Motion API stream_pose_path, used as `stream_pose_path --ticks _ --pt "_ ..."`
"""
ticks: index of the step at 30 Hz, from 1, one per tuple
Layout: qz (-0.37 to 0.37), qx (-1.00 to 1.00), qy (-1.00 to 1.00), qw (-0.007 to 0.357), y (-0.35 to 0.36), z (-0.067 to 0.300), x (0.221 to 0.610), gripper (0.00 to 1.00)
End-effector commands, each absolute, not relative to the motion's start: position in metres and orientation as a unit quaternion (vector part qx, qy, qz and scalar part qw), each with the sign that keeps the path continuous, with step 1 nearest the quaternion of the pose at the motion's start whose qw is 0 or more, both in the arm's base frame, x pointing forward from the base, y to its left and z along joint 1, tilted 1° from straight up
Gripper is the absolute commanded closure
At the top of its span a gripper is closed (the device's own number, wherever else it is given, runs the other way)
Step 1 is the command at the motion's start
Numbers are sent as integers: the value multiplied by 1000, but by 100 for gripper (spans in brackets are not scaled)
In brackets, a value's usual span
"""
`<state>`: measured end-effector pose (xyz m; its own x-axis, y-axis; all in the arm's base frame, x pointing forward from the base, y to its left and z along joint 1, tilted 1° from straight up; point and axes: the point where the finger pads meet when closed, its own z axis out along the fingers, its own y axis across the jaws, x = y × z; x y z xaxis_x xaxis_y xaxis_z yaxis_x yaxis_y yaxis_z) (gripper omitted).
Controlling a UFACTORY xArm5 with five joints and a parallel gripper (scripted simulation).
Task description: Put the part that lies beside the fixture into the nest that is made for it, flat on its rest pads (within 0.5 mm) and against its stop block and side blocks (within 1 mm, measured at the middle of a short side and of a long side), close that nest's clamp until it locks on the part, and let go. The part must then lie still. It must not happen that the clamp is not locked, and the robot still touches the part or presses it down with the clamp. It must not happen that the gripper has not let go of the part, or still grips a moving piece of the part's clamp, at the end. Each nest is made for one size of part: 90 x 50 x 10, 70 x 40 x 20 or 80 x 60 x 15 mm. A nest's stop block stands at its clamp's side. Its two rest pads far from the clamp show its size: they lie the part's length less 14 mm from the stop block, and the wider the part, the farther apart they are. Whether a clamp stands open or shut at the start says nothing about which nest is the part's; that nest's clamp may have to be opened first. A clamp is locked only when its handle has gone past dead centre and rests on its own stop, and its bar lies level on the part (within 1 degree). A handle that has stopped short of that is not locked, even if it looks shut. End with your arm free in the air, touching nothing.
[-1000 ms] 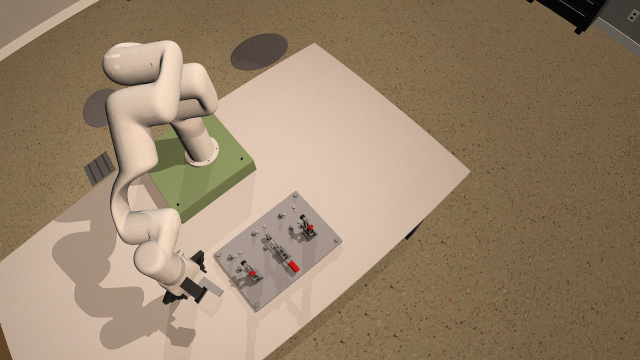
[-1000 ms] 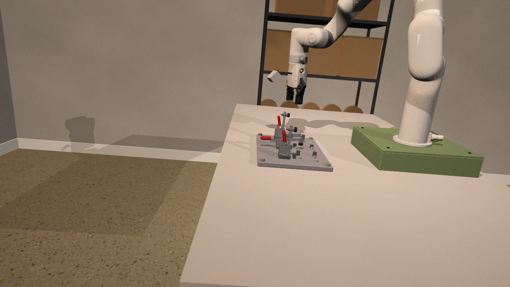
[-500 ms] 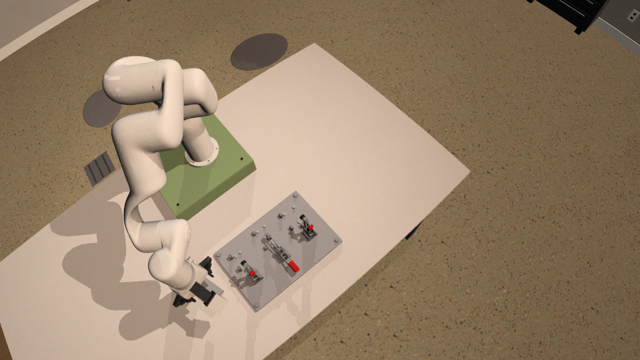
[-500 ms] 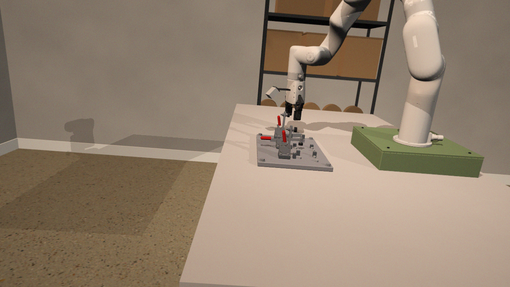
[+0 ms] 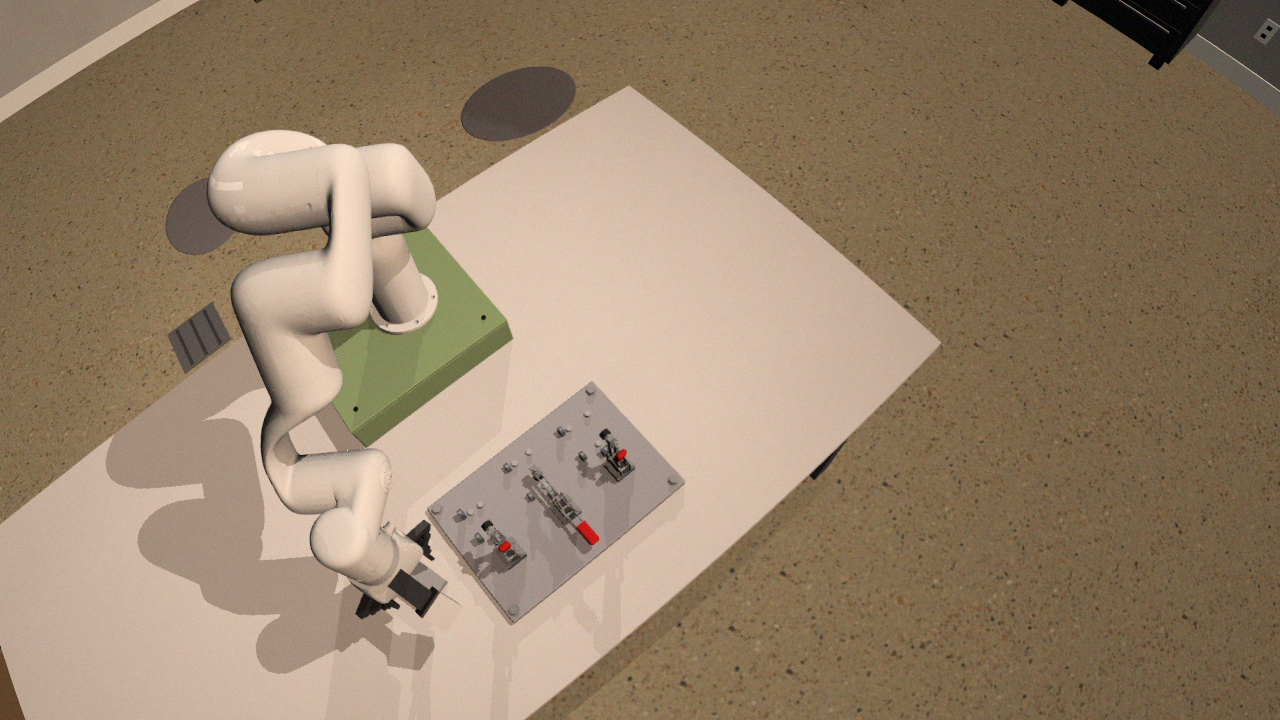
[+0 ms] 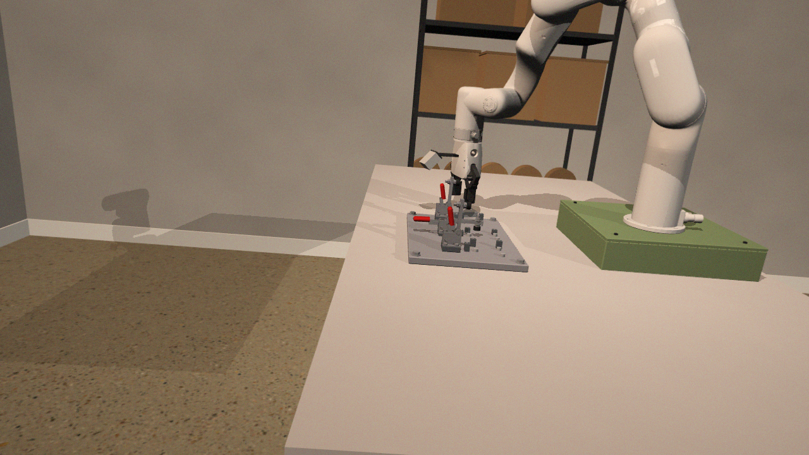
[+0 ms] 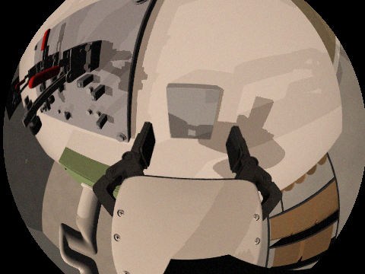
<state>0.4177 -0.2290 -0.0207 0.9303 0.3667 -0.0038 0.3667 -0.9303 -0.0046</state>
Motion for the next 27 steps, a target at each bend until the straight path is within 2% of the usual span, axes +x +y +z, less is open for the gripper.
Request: stream_pose_path --ticks 1,27 --pt "1 -982 -187 1 -230 -22 419 0" --pt "1 -982 -187 1 -230 -26 419 0"
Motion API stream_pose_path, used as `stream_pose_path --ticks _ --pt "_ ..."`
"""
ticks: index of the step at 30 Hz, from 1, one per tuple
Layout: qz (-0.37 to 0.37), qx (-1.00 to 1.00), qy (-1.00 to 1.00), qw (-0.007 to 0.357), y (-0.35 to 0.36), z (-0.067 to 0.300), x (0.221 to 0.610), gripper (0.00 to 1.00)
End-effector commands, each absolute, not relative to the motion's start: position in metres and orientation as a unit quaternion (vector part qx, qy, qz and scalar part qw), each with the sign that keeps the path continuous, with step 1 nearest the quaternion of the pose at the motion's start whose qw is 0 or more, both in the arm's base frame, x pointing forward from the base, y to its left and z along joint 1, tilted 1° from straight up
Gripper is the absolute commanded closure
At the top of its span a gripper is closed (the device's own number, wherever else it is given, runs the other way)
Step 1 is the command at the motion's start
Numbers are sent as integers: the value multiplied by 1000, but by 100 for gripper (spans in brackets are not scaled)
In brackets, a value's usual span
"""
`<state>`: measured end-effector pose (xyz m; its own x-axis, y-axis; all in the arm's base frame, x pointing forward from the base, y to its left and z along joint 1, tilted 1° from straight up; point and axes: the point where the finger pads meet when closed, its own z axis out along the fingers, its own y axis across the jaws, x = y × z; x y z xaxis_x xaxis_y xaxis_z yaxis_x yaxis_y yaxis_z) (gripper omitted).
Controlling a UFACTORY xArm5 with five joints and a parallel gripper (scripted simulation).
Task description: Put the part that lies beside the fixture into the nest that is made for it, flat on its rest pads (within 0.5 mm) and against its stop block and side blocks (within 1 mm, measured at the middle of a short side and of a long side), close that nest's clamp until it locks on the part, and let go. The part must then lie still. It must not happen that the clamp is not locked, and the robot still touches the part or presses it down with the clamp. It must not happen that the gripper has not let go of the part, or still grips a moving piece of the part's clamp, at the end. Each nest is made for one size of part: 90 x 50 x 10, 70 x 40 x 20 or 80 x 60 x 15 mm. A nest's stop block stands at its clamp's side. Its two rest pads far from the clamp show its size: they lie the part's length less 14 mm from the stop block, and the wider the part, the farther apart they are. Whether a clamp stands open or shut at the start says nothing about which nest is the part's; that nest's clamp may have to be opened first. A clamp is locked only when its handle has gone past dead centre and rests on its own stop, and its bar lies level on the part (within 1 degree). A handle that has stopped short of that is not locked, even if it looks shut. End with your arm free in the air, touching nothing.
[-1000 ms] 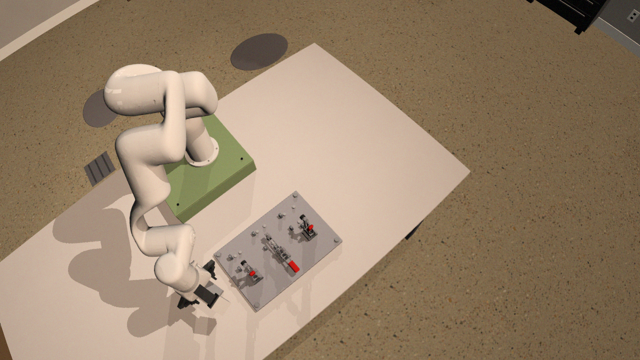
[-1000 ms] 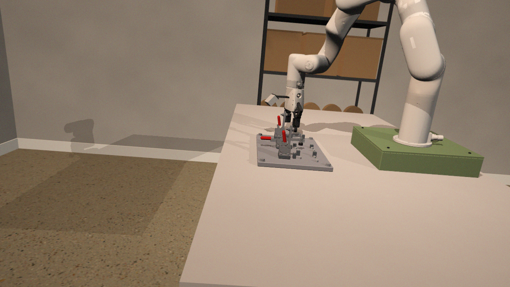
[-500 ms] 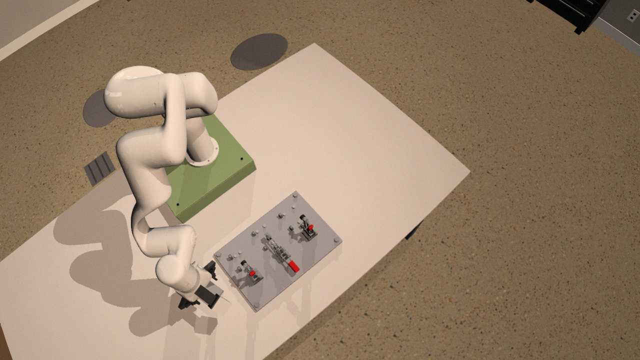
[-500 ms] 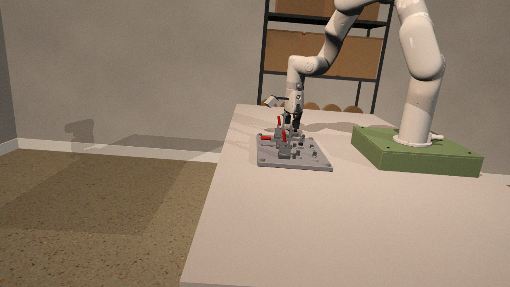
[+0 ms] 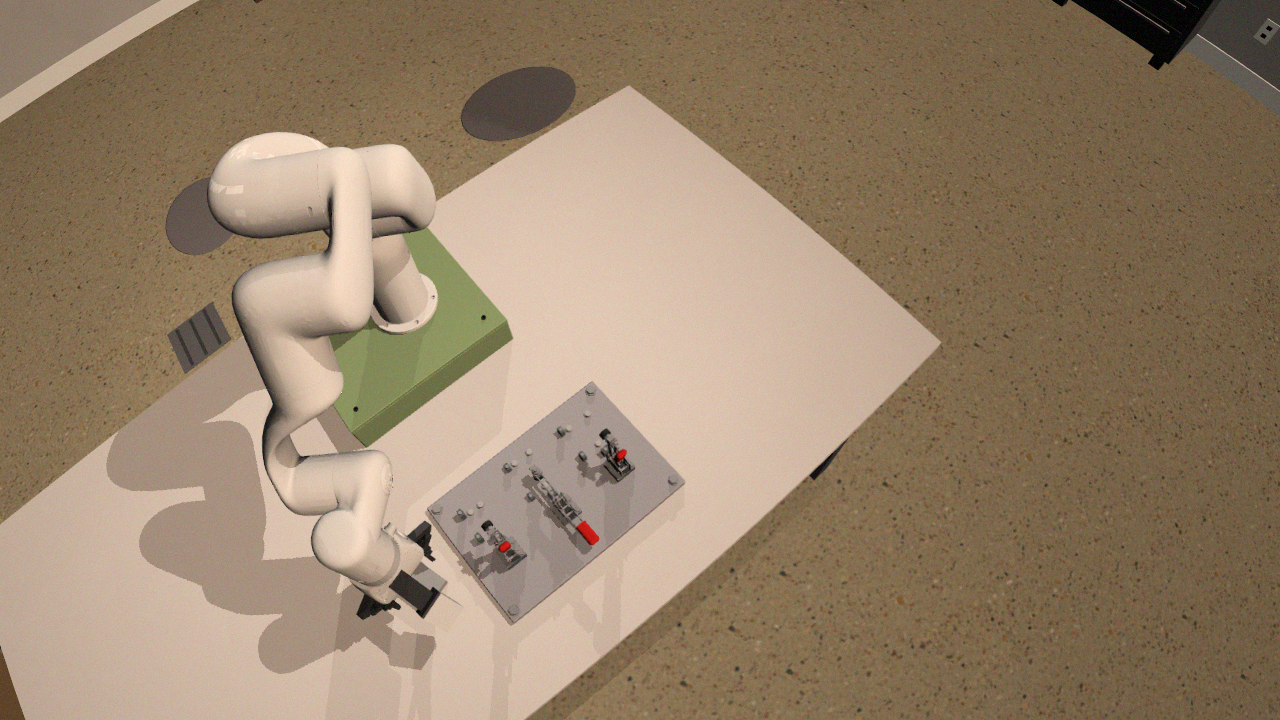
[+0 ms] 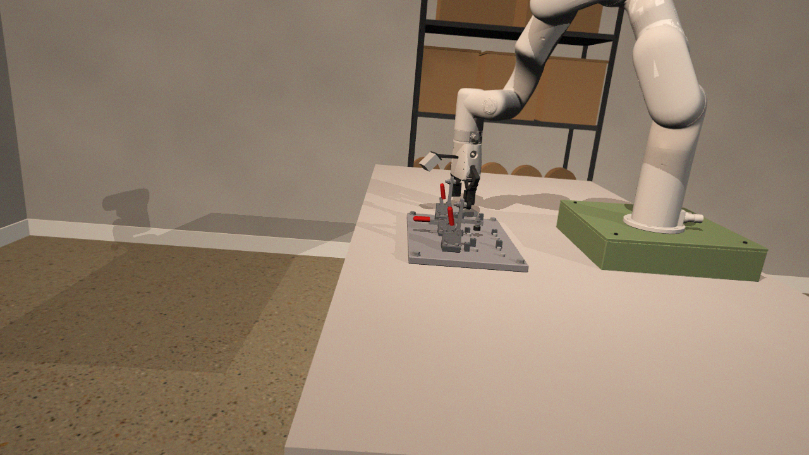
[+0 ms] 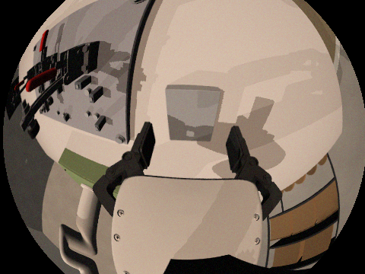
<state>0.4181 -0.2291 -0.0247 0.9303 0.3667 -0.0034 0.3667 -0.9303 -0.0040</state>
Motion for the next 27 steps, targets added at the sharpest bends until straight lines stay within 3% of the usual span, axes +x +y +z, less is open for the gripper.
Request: stream_pose_path --ticks 1,27 --pt "1 -982 -187 1 -230 -27 419 0" --pt "1 -982 -187 1 -229 -51 420 0"
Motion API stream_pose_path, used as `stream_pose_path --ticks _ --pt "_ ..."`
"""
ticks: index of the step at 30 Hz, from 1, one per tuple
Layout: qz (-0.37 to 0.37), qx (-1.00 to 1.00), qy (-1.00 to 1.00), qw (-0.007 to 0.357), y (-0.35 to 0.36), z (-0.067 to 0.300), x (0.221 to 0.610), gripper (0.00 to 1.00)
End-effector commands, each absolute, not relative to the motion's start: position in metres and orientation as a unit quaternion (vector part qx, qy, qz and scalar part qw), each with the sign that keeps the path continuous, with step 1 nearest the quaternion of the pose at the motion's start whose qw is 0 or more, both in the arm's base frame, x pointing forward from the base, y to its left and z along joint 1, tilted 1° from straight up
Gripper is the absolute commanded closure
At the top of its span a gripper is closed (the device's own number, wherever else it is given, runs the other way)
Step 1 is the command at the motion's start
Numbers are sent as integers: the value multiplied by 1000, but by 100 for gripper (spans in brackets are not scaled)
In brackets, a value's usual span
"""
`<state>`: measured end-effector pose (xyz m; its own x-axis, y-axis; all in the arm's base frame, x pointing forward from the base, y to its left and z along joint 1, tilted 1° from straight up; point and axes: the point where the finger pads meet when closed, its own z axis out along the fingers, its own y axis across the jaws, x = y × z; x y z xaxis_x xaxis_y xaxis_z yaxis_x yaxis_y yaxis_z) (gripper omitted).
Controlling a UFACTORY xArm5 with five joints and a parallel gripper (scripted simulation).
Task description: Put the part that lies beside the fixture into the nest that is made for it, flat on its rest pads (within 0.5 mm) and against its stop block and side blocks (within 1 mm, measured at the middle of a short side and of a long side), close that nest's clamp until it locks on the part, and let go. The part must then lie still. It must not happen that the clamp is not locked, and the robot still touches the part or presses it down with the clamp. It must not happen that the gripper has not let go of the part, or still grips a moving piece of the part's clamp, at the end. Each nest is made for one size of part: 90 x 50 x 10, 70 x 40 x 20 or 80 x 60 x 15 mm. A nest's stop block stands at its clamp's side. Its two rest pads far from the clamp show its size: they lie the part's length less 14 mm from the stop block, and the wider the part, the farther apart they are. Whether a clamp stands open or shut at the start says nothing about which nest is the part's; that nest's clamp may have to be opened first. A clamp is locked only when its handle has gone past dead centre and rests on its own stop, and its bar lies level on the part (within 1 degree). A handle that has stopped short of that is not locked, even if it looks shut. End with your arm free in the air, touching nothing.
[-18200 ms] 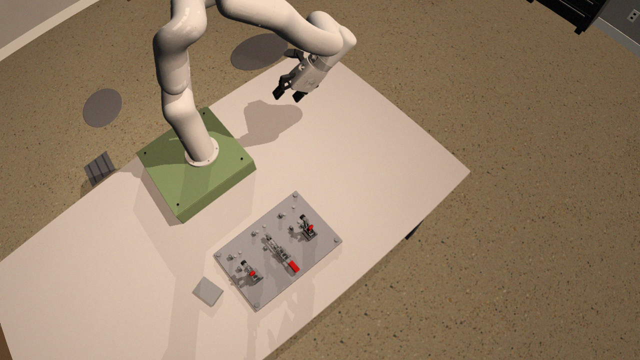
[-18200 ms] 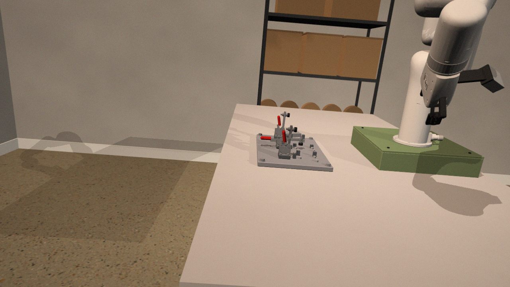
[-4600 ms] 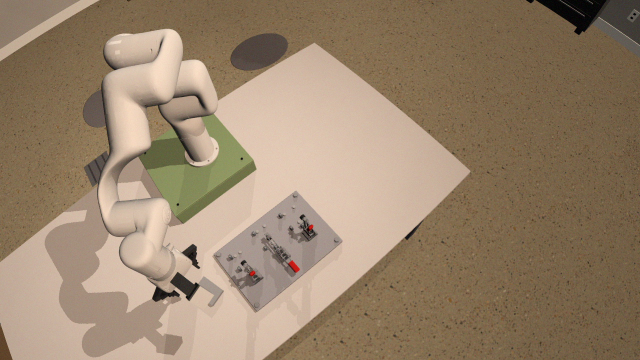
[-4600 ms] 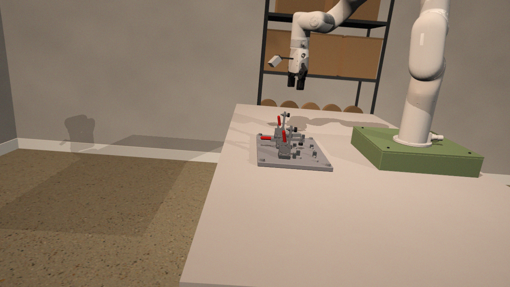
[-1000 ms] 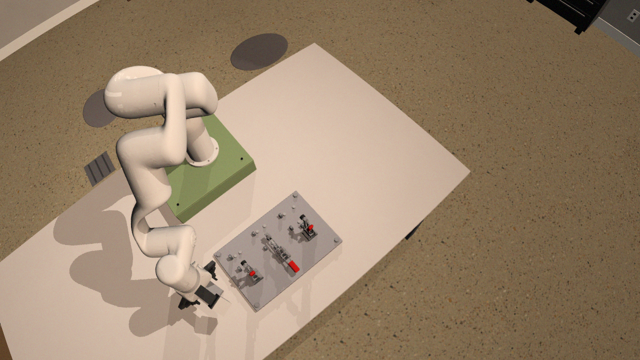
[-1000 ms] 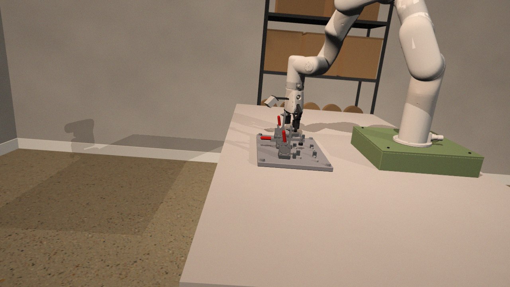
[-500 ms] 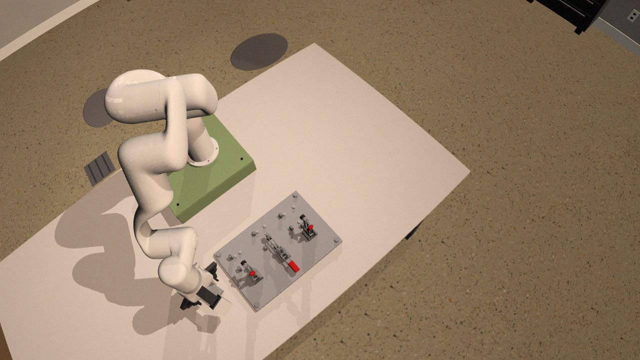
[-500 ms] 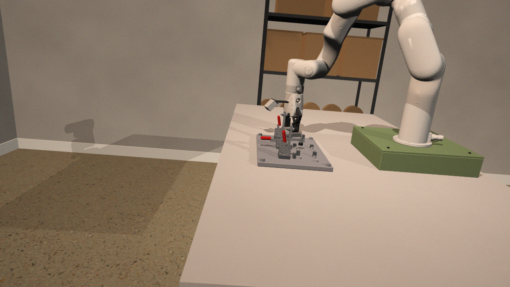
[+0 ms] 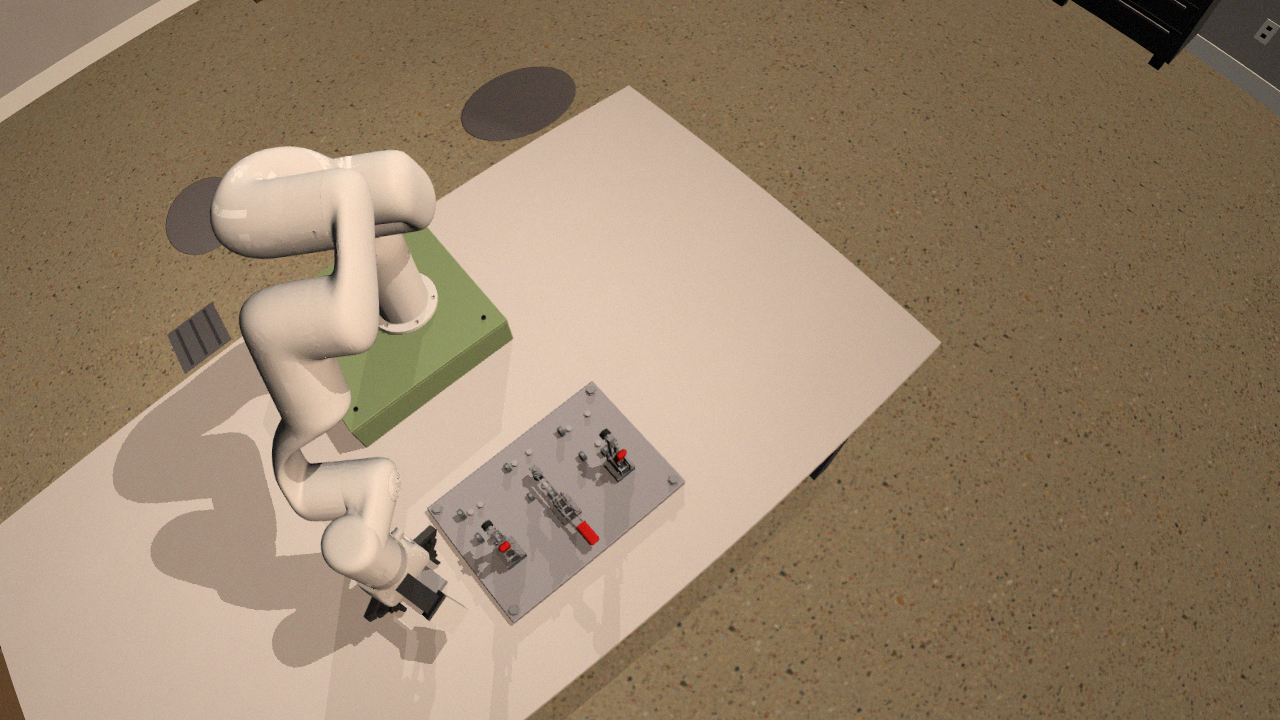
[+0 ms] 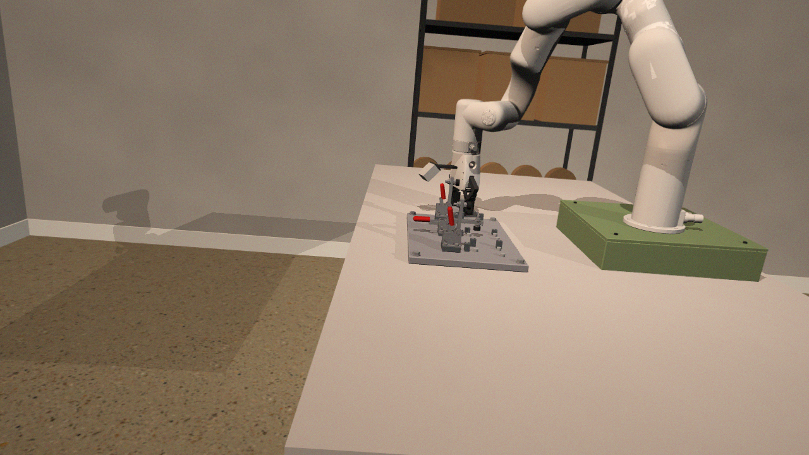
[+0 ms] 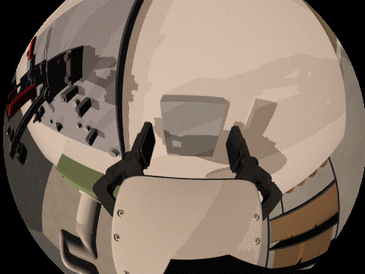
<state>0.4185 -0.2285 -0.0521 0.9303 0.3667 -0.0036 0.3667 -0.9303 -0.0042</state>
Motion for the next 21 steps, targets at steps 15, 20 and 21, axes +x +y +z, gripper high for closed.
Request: stream_pose_path --ticks 15,20,21 --pt "1 -982 -187 1 -229 -51 420 100" --pt "1 -982 -187 1 -229 -51 420 100" --pt "1 -982 -187 1 -229 -51 420 100"
